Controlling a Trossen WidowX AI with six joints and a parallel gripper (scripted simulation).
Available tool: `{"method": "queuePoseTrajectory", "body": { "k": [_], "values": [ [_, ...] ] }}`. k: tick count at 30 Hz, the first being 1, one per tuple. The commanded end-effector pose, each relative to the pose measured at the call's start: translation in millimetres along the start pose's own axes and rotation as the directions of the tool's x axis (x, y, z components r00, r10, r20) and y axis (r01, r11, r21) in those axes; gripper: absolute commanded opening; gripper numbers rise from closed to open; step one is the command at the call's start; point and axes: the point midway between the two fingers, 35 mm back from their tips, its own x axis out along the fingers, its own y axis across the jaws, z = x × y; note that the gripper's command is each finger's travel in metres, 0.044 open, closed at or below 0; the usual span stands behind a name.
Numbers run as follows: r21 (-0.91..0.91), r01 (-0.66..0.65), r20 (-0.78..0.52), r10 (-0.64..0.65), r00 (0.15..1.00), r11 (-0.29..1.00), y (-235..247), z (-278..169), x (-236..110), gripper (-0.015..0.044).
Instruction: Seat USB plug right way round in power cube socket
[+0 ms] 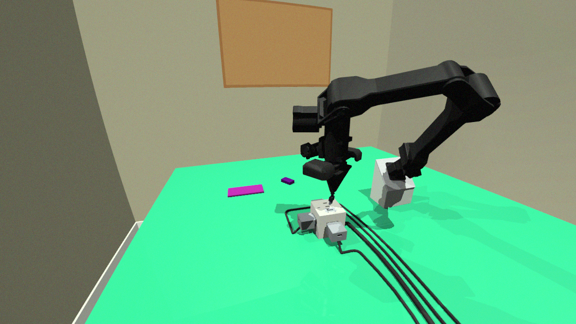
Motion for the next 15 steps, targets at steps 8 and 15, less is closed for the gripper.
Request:
{"method": "queuePoseTrajectory", "body": {
  "k": [8,15],
  "values": [
    [-0.283,-0.001,0.001,0.001,1.000,0.959,0.1,0.3,-0.1,0.0000],
    [-0.453,0.000,0.001,0.001,1.000,0.891,0.1,0.3,-0.1,0.0000]
  ]
}}
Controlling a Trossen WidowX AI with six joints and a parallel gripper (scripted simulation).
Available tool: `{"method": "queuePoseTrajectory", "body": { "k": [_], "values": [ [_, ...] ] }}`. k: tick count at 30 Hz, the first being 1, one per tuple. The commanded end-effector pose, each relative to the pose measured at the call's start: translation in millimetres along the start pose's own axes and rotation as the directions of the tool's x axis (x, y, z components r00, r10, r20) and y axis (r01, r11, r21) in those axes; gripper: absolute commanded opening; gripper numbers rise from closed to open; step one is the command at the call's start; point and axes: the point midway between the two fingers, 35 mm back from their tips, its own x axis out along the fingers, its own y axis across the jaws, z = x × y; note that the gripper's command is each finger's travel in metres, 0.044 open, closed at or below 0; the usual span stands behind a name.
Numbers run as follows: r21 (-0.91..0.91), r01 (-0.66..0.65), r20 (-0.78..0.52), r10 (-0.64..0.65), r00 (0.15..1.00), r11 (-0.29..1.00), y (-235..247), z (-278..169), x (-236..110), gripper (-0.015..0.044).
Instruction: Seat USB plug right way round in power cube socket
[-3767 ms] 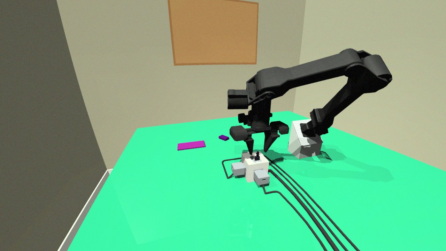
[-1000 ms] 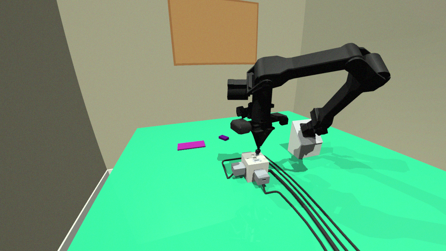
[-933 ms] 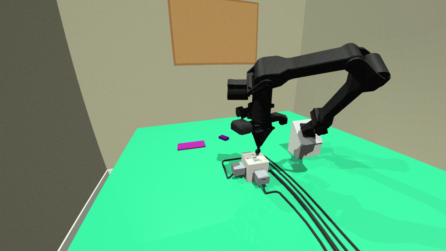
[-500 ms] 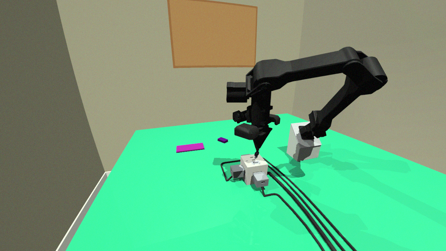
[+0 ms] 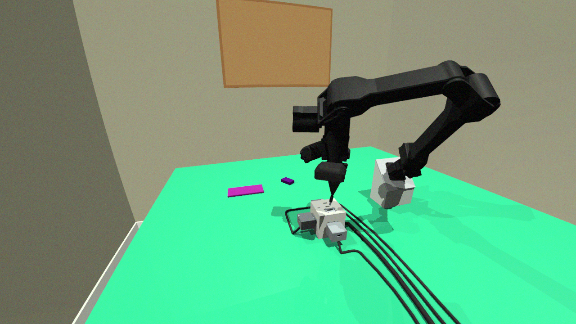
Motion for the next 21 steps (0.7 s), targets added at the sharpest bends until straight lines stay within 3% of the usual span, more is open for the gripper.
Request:
{"method": "queuePoseTrajectory", "body": {
  "k": [1,21],
  "values": [
    [-0.104,0.000,0.002,0.000,1.000,0.995,0.0,0.3,-0.1,0.0000],
    [-0.587,0.001,0.002,0.000,1.000,0.809,0.0,0.3,-0.1,0.0000]
  ]
}}
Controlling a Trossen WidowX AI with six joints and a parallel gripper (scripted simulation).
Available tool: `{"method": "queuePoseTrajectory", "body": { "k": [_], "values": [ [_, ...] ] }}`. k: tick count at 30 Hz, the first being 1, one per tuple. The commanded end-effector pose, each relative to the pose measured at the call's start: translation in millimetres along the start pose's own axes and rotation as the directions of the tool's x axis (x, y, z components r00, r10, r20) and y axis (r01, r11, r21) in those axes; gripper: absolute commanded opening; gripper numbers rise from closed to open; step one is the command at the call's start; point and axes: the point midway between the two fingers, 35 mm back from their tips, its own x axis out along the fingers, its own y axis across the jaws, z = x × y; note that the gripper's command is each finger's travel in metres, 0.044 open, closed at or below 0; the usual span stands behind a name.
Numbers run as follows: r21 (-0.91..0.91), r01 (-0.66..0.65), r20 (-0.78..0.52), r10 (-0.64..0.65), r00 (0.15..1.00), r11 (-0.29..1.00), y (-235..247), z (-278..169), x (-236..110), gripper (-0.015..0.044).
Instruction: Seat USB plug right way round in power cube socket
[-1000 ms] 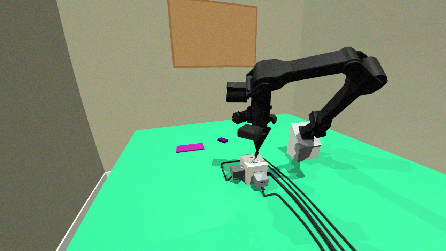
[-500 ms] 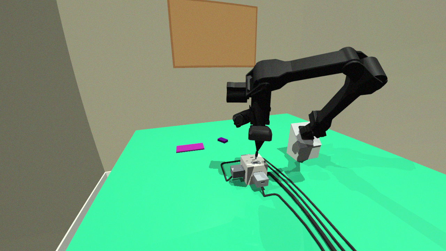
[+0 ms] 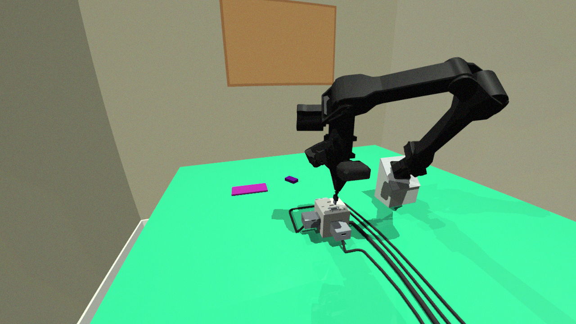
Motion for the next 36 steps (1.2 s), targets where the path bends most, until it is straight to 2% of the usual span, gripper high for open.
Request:
{"method": "queuePoseTrajectory", "body": {
  "k": [1,18,36],
  "values": [
    [-0.104,0.001,0.002,-0.001,1.000,0.995,-0.1,0.3,-0.1,0.0000],
    [-0.522,0.001,0.002,-0.001,1.000,0.853,-0.2,0.3,-0.1,0.0000],
    [-0.852,0.002,0.002,-0.001,1.000,0.523,-0.2,0.3,-0.1,0.0000]
  ]
}}
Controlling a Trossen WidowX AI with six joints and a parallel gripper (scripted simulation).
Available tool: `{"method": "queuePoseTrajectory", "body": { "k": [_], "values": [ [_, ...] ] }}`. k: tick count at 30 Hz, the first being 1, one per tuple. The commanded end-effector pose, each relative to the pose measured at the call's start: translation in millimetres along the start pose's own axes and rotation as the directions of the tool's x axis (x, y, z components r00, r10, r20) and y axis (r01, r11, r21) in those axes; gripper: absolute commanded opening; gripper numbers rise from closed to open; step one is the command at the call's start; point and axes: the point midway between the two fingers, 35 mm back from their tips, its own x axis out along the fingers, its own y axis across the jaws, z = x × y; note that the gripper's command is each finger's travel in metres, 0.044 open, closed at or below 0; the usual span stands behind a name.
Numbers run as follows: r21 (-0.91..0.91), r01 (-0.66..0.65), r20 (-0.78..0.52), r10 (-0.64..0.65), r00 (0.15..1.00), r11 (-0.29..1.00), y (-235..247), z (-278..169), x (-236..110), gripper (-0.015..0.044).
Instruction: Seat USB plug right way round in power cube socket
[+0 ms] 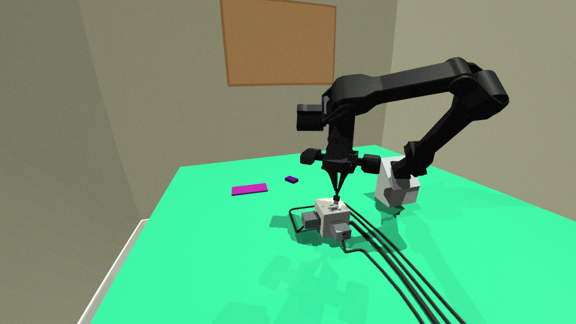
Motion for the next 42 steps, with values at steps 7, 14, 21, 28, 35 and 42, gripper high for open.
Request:
{"method": "queuePoseTrajectory", "body": {
  "k": [7,14,21,28,35,42],
  "values": [
    [-0.258,0.002,0.001,-0.002,1.000,0.966,-0.3,0.0,-0.1,0.0000],
    [-0.430,0.002,0.001,-0.002,1.000,0.903,-0.3,0.0,-0.1,0.0000],
    [-0.587,0.002,0.001,-0.002,1.000,0.809,-0.3,0.0,-0.1,0.0000],
    [-0.639,0.001,0.001,-0.002,1.000,0.769,-0.3,0.0,-0.1,0.0000],
    [-0.639,0.001,0.001,-0.002,1.000,0.769,-0.3,0.0,-0.1,0.0000],
    [-0.632,0.000,-0.002,-0.001,1.000,0.775,-0.1,-0.2,0.6,0.0000]
  ]
}}
